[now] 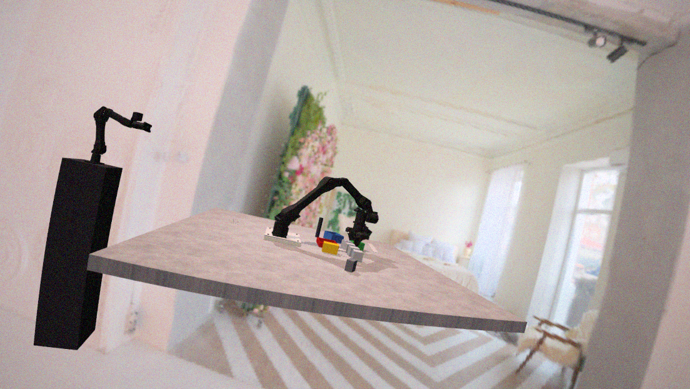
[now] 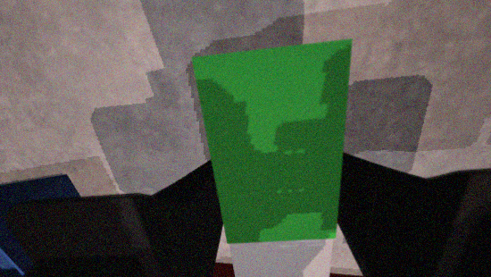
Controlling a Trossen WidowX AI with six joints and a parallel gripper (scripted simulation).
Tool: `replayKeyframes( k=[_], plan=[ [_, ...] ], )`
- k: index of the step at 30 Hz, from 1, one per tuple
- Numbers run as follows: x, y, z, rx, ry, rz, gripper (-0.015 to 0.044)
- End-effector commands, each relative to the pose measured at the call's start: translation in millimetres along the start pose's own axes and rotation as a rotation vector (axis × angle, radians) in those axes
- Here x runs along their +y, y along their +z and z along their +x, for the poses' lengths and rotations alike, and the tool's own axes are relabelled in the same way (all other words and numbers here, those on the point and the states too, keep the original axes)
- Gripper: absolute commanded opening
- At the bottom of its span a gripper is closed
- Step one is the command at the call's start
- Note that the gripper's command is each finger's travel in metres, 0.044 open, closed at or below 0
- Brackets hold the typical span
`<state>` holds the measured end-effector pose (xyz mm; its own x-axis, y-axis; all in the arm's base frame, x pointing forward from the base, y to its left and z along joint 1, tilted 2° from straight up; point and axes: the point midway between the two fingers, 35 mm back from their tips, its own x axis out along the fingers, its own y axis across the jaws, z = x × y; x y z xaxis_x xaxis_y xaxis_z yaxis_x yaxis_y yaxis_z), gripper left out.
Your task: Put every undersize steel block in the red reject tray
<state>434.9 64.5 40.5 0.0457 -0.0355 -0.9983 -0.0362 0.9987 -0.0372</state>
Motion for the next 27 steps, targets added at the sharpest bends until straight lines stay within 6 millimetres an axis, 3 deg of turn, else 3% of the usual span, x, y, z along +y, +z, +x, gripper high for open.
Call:
replayKeyframes(
  k=[1, 27],
  plan=[
    [-0.2, 6.4, -5.0, -0.017, 0.001, 0.003, 0.0],
    [-0.2, 14.5, -3.9, -0.02, 0.001, 0.005, 0.0]
  ],
)
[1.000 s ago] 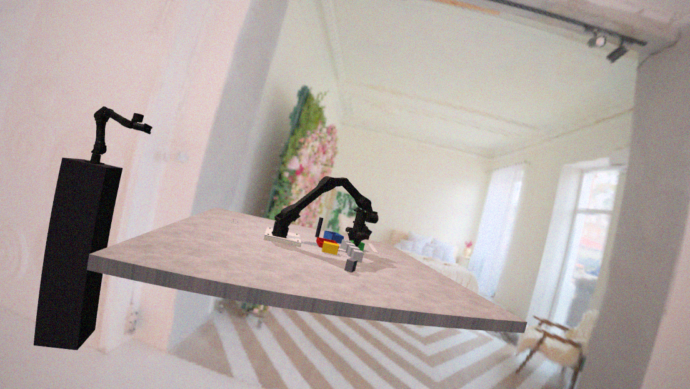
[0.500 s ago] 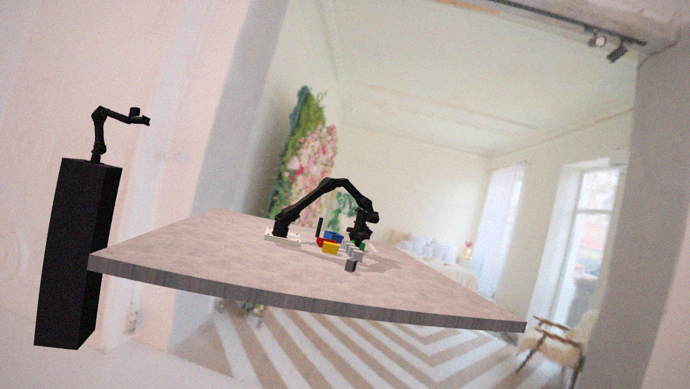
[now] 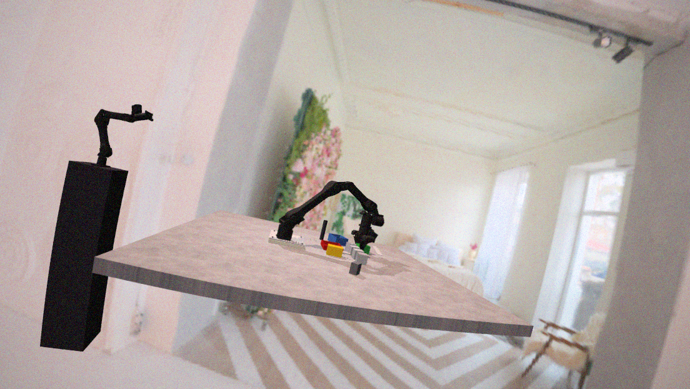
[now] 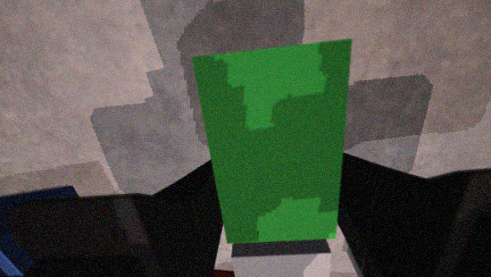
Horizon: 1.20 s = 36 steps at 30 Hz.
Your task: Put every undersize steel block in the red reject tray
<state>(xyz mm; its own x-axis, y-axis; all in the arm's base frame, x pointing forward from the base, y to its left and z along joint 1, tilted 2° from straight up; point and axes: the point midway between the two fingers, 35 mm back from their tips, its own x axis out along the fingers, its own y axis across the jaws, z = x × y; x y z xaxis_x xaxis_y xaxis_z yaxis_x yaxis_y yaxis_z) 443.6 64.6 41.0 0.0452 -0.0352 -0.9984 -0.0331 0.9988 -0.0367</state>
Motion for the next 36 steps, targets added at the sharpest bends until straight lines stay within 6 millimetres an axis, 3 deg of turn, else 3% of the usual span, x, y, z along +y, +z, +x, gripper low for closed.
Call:
replayKeyframes(
  k=[1, 36],
  plan=[
    [0.1, 5.9, -3.8, -0.02, 0.001, 0.002, 0.0],
    [-0.1, 15.5, -3.7, -0.022, 0.001, 0.002, 0.0]
  ],
)
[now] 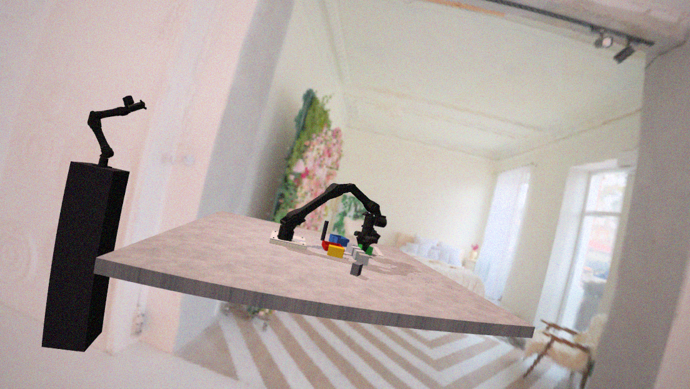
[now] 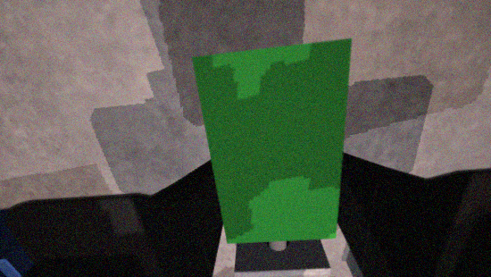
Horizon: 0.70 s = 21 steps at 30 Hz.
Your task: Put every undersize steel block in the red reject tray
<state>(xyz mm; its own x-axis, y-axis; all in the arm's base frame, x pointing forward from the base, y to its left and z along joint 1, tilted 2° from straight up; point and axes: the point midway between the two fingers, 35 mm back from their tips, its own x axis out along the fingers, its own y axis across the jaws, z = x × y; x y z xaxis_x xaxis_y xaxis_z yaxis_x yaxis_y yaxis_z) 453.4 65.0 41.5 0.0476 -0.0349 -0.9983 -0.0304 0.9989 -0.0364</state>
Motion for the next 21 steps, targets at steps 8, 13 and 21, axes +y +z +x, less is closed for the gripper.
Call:
replayKeyframes(
  k=[8, 13, 21],
  plan=[
    [-0.2, 7.7, -3.7, -0.02, 0.001, -0.001, 0.0],
    [-0.3, 9.0, -3.7, -0.021, 0.001, -0.001, 0.0],
    [-0.4, 11.5, -3.9, -0.022, 0.001, -0.001, 0.0]
  ],
)
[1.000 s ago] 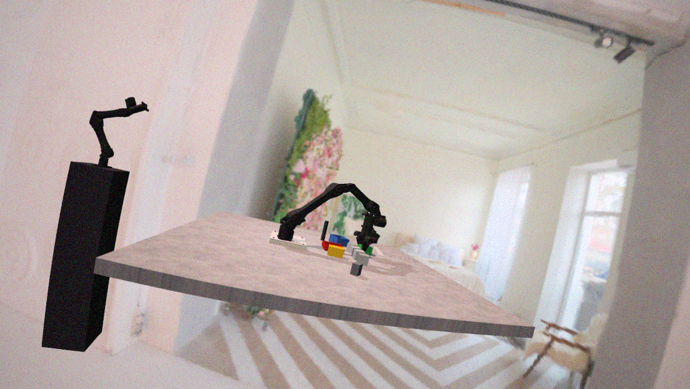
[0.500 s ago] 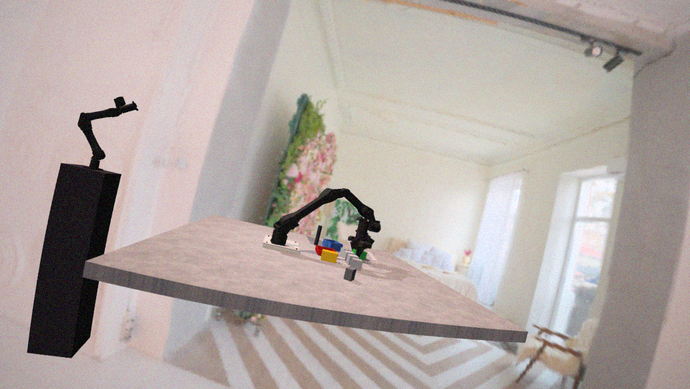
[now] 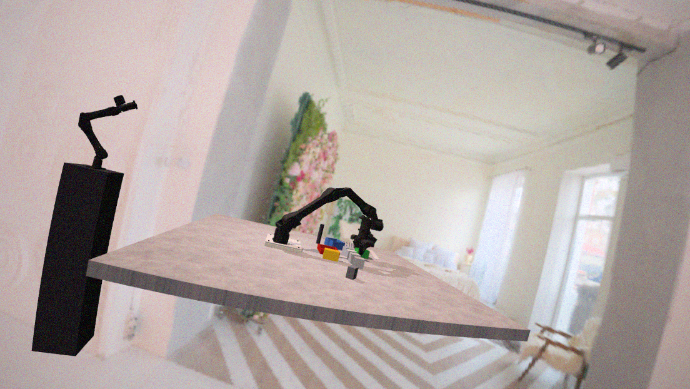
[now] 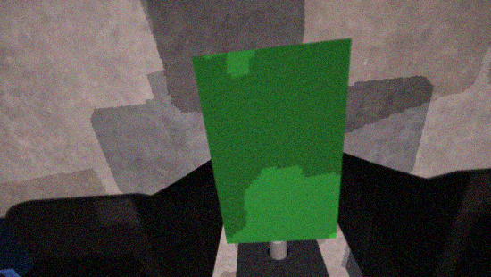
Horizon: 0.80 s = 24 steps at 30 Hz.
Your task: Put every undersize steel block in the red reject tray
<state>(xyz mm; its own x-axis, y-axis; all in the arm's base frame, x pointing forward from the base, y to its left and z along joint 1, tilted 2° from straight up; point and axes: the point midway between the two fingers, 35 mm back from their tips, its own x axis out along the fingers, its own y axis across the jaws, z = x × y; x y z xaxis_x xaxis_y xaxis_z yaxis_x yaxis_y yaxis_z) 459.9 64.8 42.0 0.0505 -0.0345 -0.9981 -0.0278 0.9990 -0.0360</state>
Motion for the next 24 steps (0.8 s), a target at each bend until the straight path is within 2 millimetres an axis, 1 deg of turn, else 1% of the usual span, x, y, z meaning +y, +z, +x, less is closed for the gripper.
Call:
replayKeyframes(
  k=[1, 24],
  plan=[
    [0.0, 5.0, -3.7, -0.019, 0.0, -0.003, 0.0],
    [0.1, 12.1, -3.9, -0.024, 0.0, -0.003, 0.0]
  ],
)
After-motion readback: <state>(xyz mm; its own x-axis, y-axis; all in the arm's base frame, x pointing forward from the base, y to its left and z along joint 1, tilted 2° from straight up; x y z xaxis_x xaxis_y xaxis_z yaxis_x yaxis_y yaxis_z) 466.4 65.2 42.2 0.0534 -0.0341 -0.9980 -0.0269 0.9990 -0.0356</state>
